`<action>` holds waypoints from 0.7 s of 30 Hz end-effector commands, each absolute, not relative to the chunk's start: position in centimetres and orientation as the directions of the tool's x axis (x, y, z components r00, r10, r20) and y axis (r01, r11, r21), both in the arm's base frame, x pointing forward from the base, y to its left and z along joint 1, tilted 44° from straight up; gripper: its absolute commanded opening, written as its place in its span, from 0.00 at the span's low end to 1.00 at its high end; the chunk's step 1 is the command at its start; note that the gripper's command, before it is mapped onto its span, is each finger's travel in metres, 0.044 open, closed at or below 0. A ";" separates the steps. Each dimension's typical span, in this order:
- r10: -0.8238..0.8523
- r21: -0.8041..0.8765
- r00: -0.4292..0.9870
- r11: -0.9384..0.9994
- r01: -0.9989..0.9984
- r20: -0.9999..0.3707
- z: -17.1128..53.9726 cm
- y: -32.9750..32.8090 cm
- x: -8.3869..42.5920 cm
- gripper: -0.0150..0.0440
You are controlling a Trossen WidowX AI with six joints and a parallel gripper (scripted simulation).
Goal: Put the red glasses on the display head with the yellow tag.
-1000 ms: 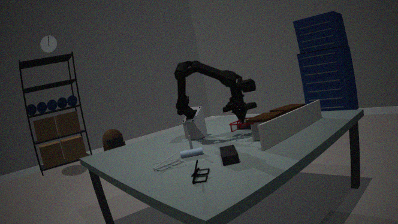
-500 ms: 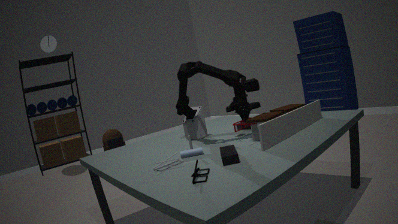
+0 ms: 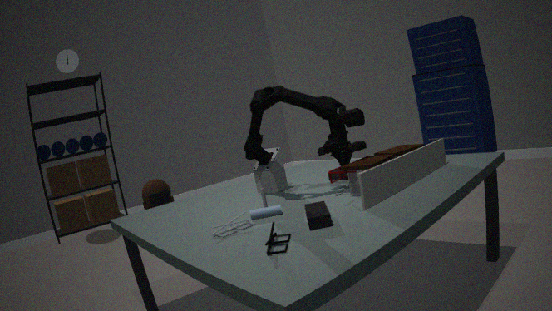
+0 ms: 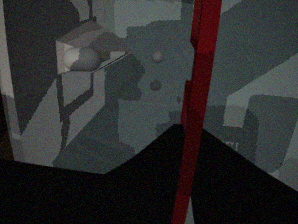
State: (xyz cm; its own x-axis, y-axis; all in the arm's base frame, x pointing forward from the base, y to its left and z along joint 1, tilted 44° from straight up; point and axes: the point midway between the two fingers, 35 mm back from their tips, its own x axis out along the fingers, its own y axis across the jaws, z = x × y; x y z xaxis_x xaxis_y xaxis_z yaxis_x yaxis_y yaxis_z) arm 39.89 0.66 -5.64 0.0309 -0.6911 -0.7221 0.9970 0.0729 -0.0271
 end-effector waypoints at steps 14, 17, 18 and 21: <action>-0.695 -0.030 0.032 0.077 0.997 -0.719 -5.7 0.7 42.1 0.25; -0.695 -0.030 0.032 0.077 0.997 -0.719 -5.7 0.8 42.5 0.25; -0.695 -0.030 0.032 0.077 0.997 -0.719 -5.7 0.8 42.6 0.25; -0.695 -0.030 0.032 0.077 0.997 -0.719 -5.7 0.8 42.8 0.25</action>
